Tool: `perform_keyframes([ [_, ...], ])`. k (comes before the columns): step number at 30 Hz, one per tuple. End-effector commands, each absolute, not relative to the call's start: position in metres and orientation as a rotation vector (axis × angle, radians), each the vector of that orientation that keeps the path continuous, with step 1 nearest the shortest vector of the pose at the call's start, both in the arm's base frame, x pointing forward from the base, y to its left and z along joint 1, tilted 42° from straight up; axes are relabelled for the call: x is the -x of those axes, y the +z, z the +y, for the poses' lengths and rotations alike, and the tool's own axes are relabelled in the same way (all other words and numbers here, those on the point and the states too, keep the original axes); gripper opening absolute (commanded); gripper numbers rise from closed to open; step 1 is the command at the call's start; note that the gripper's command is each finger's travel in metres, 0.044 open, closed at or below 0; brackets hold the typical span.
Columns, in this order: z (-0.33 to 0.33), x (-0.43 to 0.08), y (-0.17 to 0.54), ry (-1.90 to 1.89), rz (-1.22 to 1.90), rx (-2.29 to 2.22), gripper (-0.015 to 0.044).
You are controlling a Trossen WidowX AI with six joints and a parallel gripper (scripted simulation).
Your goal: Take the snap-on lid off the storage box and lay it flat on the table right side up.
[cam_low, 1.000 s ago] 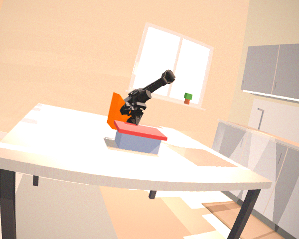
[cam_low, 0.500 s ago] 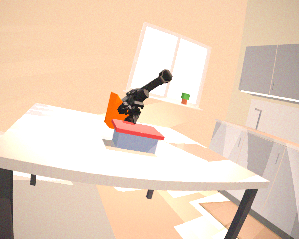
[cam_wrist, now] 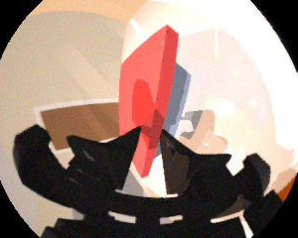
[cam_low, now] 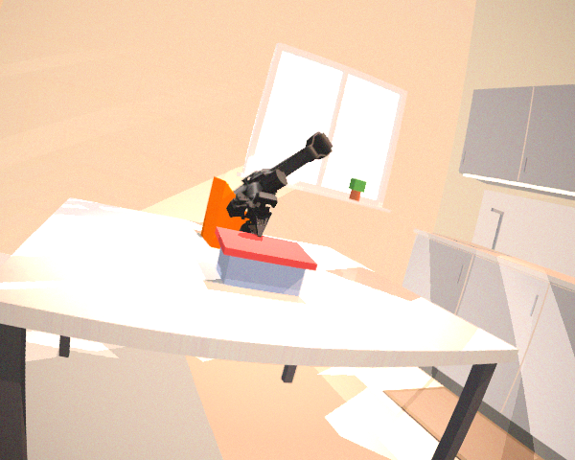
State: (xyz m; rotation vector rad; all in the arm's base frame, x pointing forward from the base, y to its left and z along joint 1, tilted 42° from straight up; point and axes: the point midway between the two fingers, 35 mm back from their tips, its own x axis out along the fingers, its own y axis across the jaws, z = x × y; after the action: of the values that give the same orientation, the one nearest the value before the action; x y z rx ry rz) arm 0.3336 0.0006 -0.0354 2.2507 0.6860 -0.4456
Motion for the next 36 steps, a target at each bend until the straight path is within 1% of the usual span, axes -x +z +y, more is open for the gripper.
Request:
perform_keyframes([
  [1,-0.0001,-0.3336,-0.0345,-0.444,0.685,-2.249,0.0],
  [36,0.0002,-0.3364,-0.0354,-0.445,0.686,-2.251,0.0],
])
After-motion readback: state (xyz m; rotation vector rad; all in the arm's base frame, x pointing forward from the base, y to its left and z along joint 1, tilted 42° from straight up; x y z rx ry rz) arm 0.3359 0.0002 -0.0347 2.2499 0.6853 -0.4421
